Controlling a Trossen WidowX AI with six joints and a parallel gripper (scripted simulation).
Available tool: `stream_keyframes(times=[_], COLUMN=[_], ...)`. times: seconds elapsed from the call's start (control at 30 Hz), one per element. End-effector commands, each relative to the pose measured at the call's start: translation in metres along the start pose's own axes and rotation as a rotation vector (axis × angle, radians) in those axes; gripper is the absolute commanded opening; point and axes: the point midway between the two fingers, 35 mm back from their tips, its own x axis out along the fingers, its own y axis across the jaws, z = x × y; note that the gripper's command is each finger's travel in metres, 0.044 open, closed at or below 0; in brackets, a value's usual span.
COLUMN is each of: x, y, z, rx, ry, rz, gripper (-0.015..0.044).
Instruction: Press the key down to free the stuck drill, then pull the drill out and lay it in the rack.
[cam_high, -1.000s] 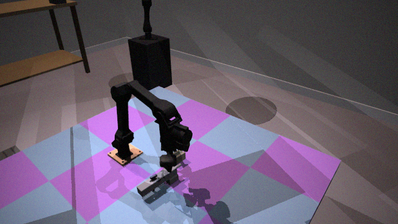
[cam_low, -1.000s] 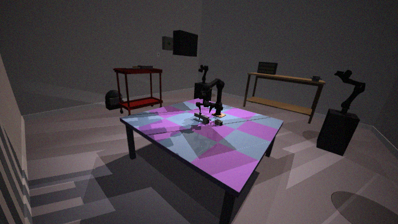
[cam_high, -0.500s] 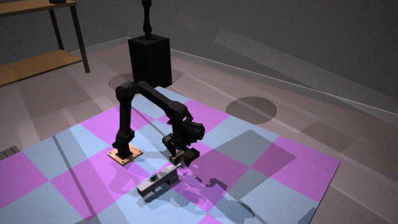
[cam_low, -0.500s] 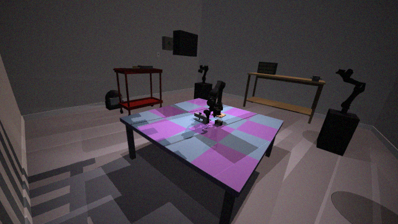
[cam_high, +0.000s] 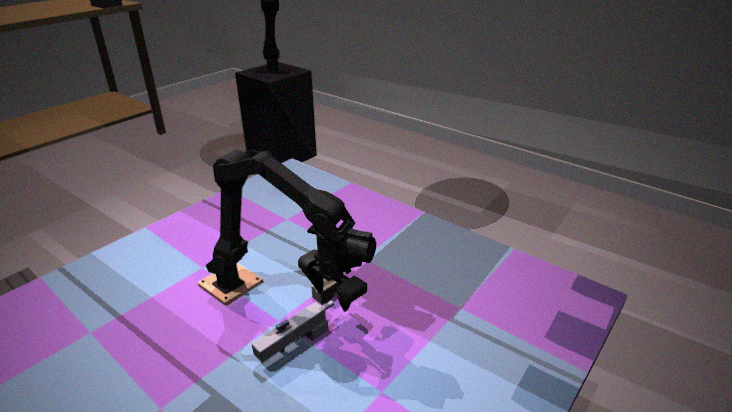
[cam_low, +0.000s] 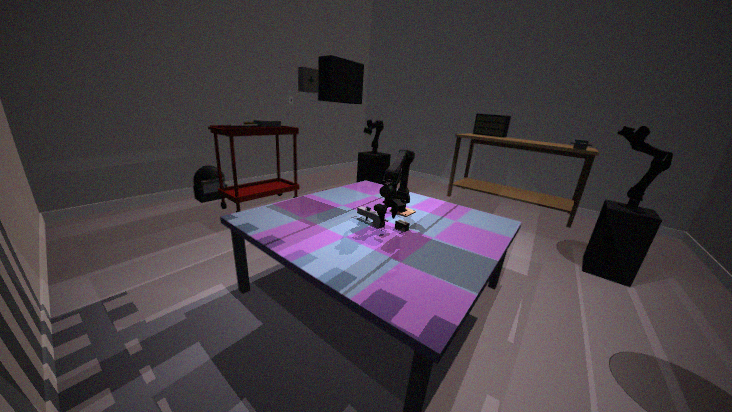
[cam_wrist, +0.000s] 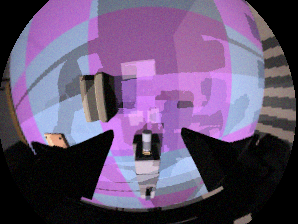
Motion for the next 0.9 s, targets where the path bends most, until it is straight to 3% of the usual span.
stream_keyframes(times=[0.0, 0.77, 0.87], x=[0.006, 0.039, 0.037], y=[0.0, 0.001, 0.001], z=[-0.002, -0.012, -0.011], rx=[-0.002, -0.002, 0.0], ry=[-0.001, 0.0, 0.001], rz=[0.003, 0.003, 0.002], gripper=[0.044, 0.044, 0.0361])
